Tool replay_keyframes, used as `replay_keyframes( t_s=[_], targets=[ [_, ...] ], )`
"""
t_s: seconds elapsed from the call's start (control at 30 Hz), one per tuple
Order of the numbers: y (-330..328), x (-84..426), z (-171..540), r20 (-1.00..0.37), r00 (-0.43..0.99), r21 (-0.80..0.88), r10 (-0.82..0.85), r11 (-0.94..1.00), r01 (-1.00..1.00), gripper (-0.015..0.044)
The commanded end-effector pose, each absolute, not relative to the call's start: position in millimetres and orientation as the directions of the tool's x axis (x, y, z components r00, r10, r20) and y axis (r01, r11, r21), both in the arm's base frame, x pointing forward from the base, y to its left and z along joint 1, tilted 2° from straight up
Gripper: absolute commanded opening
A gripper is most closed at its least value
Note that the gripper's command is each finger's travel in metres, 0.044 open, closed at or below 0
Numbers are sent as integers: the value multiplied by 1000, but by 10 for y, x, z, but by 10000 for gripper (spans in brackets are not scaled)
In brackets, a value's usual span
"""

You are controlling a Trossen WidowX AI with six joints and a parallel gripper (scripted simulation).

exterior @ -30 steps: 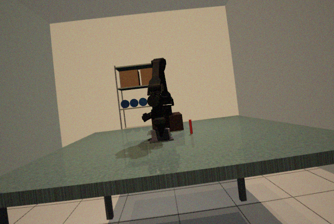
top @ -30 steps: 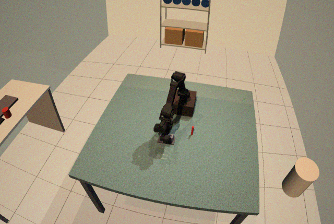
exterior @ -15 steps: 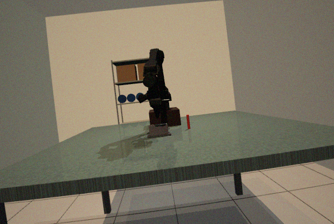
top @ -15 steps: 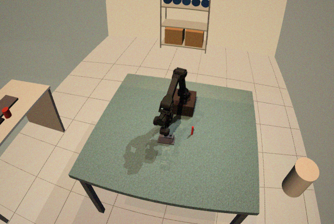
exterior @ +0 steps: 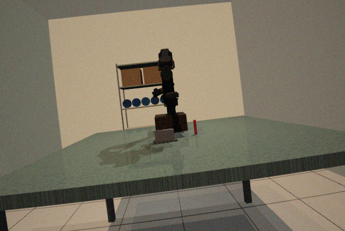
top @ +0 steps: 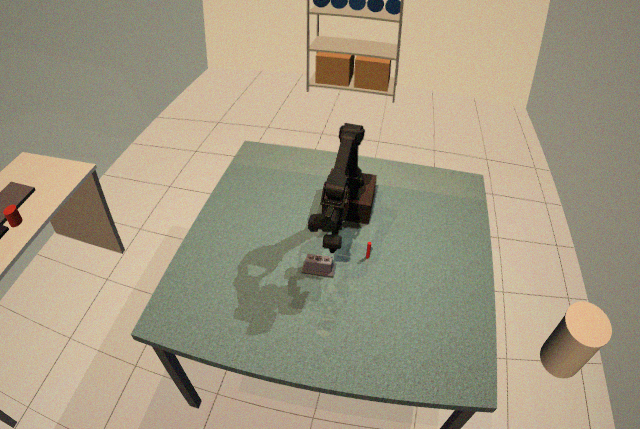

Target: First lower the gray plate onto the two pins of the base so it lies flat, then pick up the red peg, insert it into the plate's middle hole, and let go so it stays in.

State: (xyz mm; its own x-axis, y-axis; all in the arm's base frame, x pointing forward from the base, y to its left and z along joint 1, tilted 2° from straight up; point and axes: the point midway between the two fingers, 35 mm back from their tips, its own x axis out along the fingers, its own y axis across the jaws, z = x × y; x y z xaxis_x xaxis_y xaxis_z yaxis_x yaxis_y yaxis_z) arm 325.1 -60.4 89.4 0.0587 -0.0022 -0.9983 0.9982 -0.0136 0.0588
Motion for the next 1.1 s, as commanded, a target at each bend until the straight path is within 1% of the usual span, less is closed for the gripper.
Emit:
replay_keyframes(
  t_s=[0.0,0.17,0.23,0.37,0.5,1.07],
  targets=[
    [-14,3100,919,-998,65,65,3,105,992,440],
    [633,2703,884,-998,62,62,9,259,964,440],
    [762,2581,869,-998,62,62,11,298,953,440],
    [779,2568,841,-998,62,62,11,302,951,440],
    [786,2569,542,-998,61,62,11,302,951,440],
    [807,2579,270,-998,61,62,11,302,951,440]
  ],
)
